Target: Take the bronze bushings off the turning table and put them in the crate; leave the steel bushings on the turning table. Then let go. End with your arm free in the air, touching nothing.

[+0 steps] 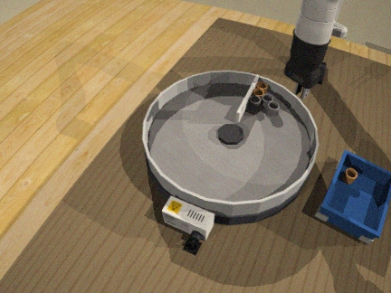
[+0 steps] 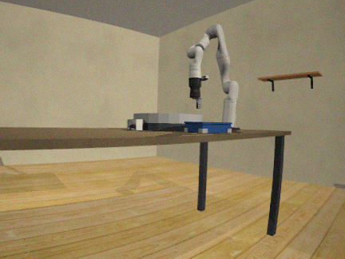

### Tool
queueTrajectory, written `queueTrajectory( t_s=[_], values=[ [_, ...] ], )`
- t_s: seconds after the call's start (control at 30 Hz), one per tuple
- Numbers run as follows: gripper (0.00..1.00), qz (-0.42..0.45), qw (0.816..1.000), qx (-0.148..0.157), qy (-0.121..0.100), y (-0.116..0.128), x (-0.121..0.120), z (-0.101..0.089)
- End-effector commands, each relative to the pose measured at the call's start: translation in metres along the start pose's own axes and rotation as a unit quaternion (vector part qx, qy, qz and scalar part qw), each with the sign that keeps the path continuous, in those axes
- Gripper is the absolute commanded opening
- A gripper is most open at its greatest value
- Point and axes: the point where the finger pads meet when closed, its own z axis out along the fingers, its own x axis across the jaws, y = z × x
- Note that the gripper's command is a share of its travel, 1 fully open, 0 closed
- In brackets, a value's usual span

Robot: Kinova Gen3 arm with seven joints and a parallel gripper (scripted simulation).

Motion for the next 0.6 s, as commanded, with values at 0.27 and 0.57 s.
queueTrajectory(
  t_s=[0.27, 0.57],
  values=[
    [0.4, -0.004, 1.0, -0.002, 0.001, -0.001, -0.035, 0.001],
    [0.4, -0.008, 1.0, -0.002, 0.001, -0.002, -0.057, 0.002]
  ],
)
